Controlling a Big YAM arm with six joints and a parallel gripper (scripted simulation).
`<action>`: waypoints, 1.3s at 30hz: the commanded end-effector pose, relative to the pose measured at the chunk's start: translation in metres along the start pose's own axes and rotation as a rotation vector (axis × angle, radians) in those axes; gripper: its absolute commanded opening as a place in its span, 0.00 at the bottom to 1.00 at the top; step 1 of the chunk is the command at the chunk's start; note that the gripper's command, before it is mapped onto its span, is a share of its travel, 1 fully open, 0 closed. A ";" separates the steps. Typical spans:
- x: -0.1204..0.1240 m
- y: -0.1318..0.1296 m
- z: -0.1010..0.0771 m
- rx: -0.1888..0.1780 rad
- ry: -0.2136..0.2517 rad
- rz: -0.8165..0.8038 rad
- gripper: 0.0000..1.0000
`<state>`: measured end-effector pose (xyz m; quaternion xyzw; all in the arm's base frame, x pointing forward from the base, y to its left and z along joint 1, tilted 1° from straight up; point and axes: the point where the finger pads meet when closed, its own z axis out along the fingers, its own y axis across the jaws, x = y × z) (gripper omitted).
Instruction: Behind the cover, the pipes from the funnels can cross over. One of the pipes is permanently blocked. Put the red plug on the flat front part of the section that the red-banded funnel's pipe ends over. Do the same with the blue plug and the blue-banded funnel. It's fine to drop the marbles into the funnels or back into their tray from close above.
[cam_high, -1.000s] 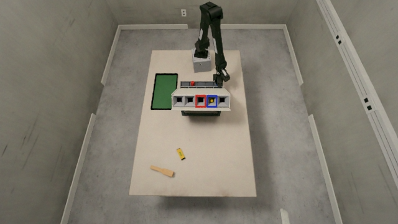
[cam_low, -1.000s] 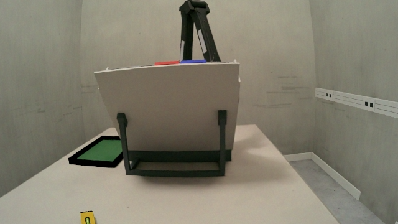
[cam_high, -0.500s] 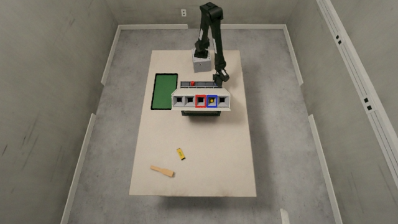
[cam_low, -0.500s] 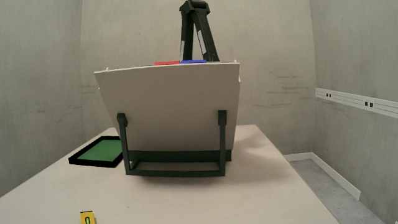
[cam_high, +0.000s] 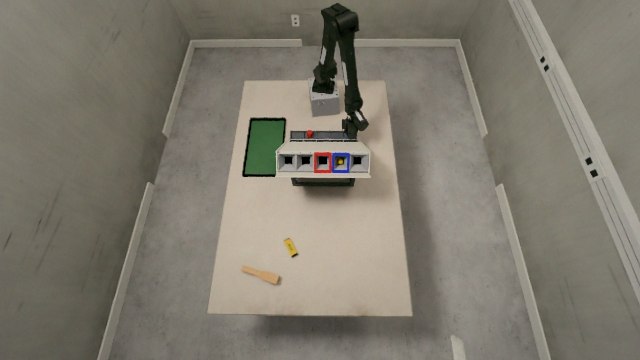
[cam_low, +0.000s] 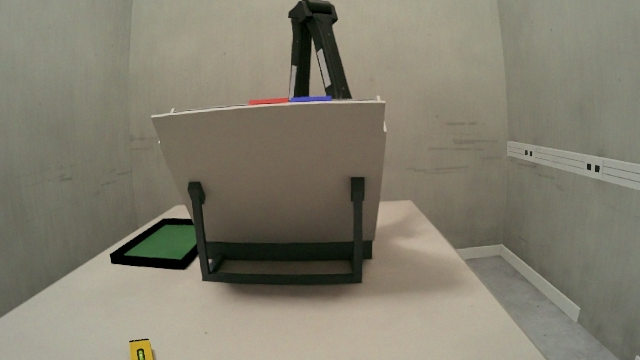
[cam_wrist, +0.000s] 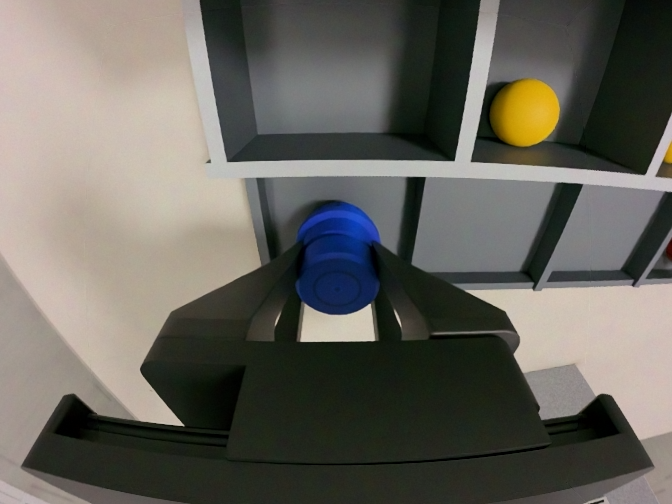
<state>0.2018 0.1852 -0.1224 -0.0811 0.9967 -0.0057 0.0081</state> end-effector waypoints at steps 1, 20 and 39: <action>-0.004 0.003 -0.002 -0.006 -0.010 0.000 0.59; -0.004 0.002 -0.001 -0.006 -0.011 0.000 0.59; -0.004 0.002 -0.044 -0.006 -0.011 0.000 0.59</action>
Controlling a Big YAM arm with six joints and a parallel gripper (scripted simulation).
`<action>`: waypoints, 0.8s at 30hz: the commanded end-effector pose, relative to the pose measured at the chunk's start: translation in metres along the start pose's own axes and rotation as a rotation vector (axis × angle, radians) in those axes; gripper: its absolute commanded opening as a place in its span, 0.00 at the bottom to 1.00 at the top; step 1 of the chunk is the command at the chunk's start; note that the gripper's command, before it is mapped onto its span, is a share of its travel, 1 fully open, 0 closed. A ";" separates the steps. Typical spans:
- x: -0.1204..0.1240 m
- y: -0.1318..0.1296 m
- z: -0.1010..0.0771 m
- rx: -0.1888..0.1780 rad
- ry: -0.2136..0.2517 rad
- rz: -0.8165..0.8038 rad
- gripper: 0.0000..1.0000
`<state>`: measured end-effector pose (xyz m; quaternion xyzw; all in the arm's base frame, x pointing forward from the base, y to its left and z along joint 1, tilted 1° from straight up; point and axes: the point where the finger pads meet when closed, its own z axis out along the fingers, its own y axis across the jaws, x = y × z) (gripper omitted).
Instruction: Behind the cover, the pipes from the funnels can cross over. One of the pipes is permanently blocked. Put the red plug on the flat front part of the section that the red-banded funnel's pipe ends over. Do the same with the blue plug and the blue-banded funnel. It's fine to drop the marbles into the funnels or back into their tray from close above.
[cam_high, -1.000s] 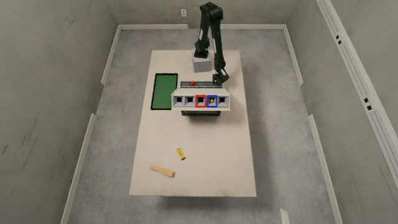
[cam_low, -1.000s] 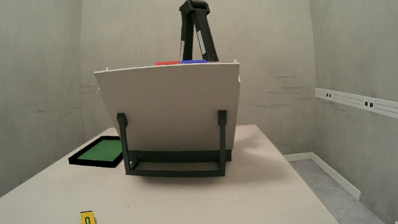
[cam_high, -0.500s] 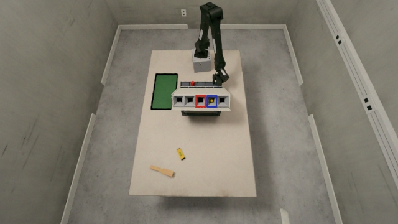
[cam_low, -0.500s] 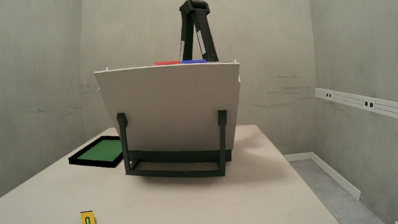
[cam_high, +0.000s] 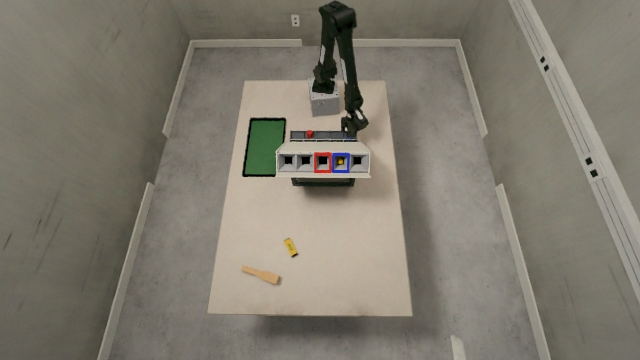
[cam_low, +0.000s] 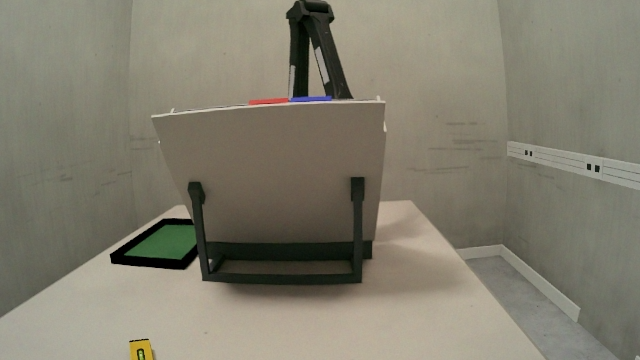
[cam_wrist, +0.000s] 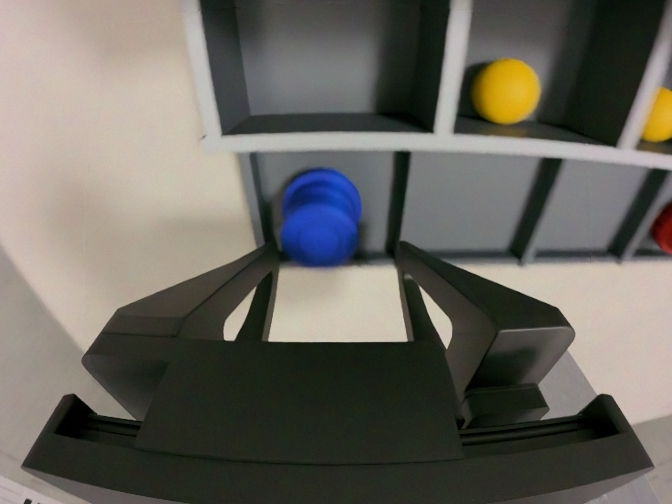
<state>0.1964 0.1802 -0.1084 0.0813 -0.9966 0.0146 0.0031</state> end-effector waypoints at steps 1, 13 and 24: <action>-0.008 0.006 -0.039 -0.022 -0.034 0.000 0.59; -0.006 0.004 -0.116 -0.021 -0.034 0.000 0.59; -0.007 0.005 -0.116 -0.015 -0.025 -0.005 0.59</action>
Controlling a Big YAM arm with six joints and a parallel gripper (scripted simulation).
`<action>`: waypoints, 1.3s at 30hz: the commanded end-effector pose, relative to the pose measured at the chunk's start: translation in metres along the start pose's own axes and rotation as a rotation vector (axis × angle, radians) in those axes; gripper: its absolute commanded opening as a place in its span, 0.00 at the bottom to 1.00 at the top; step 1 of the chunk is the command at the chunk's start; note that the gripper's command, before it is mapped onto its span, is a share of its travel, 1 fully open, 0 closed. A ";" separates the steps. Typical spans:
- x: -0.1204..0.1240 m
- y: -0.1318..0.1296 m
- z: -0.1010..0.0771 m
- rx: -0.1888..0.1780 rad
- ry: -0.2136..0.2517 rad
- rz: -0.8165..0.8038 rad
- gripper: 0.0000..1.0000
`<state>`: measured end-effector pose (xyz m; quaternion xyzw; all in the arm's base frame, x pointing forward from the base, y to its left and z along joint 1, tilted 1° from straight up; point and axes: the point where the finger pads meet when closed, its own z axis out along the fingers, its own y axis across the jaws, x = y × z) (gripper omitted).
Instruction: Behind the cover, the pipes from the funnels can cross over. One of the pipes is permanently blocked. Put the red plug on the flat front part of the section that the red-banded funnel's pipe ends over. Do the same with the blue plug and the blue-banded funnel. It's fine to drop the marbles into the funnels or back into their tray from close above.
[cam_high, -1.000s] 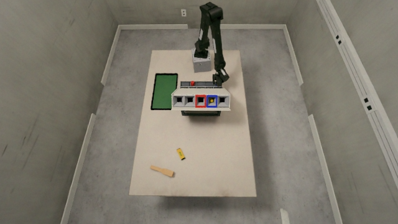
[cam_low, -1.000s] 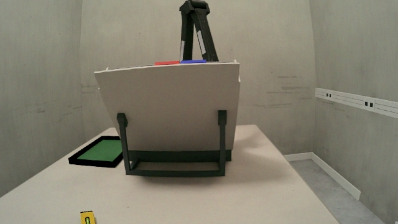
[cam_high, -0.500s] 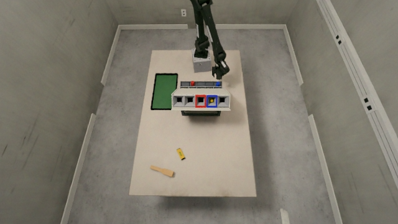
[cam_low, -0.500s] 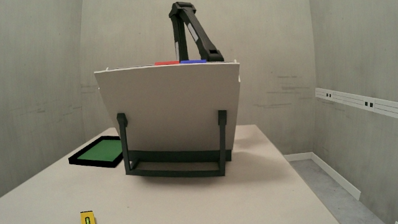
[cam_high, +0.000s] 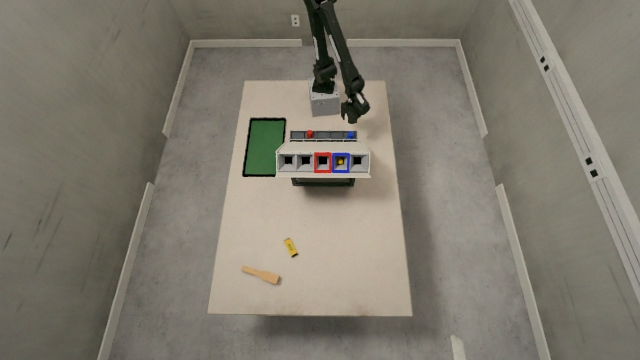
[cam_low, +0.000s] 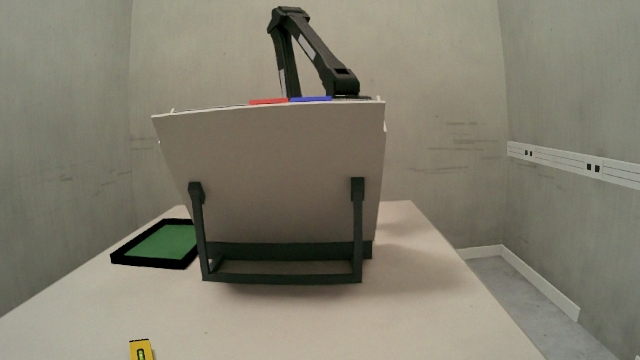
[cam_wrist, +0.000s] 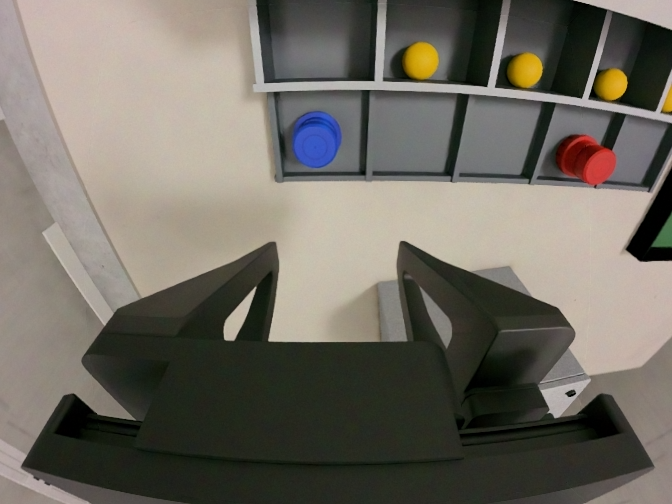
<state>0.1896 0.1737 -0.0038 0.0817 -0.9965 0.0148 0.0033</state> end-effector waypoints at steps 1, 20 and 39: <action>-0.016 0.013 -0.011 -0.015 -0.025 -0.004 0.59; -0.017 0.013 -0.012 -0.005 -0.009 0.001 0.59; -0.016 0.013 -0.012 -0.002 -0.005 0.000 0.59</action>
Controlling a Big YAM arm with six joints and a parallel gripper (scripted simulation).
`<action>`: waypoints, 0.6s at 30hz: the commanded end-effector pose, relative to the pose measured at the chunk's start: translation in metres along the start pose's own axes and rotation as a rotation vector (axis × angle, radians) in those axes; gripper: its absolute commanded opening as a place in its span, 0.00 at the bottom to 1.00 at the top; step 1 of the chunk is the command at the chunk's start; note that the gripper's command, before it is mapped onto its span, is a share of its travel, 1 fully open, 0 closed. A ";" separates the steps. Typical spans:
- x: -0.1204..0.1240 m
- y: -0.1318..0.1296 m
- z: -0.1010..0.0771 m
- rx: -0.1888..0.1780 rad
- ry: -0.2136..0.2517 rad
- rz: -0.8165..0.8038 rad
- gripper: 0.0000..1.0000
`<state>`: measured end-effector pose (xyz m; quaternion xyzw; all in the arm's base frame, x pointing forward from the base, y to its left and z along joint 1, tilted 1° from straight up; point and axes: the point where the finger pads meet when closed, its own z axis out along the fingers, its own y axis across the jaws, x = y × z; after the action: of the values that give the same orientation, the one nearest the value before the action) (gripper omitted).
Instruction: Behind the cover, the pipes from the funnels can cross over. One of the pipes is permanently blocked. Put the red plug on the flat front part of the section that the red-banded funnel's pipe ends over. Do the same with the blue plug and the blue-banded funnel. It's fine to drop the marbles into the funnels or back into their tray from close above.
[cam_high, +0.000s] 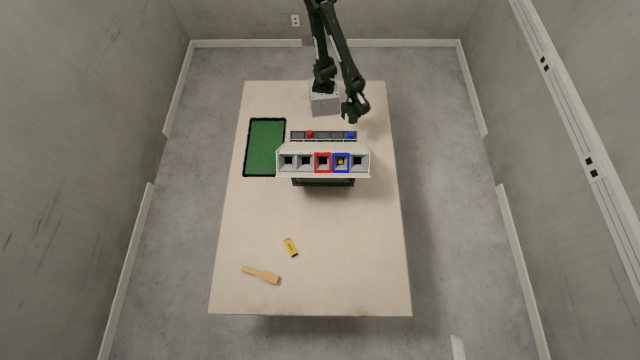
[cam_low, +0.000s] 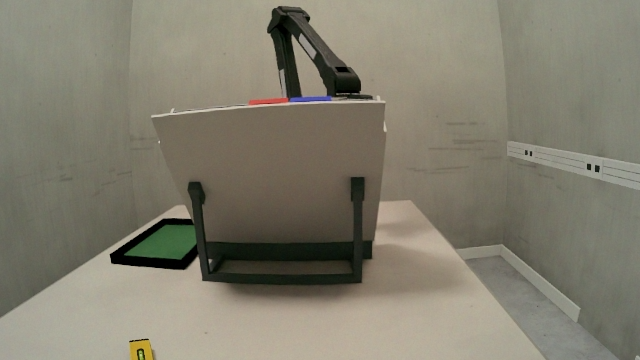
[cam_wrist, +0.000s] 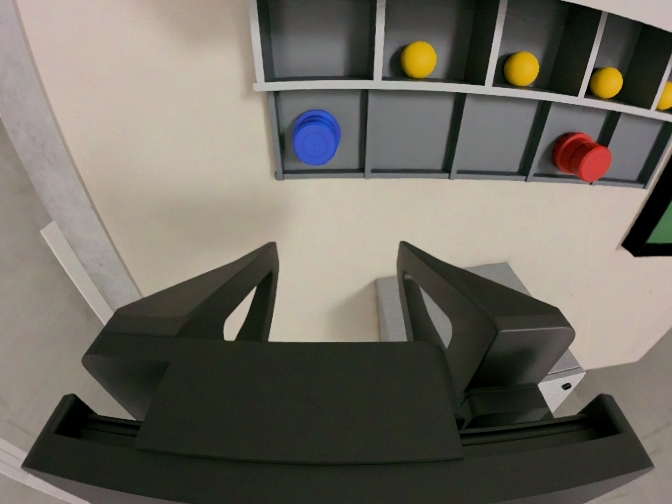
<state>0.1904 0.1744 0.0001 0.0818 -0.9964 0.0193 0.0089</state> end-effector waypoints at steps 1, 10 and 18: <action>-0.015 0.012 -0.008 -0.010 -0.016 0.001 0.59; -0.015 0.012 -0.008 -0.008 -0.013 0.001 0.59; -0.016 0.013 -0.008 -0.006 -0.011 0.001 0.59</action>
<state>0.1901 0.1741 -0.0003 0.0819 -0.9963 0.0214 0.0115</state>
